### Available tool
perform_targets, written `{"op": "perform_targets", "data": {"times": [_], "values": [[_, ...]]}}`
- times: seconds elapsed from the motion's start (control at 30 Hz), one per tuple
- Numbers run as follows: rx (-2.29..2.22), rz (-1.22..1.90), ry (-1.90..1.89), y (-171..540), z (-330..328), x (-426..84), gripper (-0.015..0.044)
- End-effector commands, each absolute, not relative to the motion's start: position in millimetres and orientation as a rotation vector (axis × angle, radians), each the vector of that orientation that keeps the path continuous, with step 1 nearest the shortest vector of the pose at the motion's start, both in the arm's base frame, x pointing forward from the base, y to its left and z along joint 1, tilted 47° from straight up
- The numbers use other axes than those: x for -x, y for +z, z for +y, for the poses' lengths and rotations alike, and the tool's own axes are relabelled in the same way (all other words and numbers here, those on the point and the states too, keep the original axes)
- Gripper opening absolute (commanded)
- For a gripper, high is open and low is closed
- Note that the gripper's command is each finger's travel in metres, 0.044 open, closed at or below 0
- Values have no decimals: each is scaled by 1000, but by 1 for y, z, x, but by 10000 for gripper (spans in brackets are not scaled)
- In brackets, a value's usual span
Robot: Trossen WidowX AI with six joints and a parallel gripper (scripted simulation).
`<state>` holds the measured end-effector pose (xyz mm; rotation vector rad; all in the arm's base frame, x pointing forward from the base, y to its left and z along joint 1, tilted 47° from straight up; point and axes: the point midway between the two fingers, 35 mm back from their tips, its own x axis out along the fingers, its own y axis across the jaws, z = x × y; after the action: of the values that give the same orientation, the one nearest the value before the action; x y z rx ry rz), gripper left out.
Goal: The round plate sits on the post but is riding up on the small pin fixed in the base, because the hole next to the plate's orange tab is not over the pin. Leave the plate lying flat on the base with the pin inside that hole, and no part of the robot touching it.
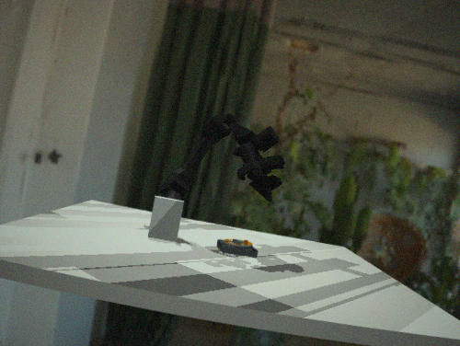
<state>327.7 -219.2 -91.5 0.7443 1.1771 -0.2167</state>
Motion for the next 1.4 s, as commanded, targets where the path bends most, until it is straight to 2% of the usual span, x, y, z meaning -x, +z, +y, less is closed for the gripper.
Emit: {"op": "perform_targets", "data": {"times": [0.0, 0.3, 0.67, 0.97, 1.37], "values": [[-661, 1351, 102, -81, -143, -316, 0], [-564, 1554, 683, -41, -26, -272, 0], [-561, 1562, 719, -37, -17, -277, 0], [-562, 1561, 721, -69, 17, -272, 0], [-562, 1561, 721, -68, 20, -278, 0]]}}
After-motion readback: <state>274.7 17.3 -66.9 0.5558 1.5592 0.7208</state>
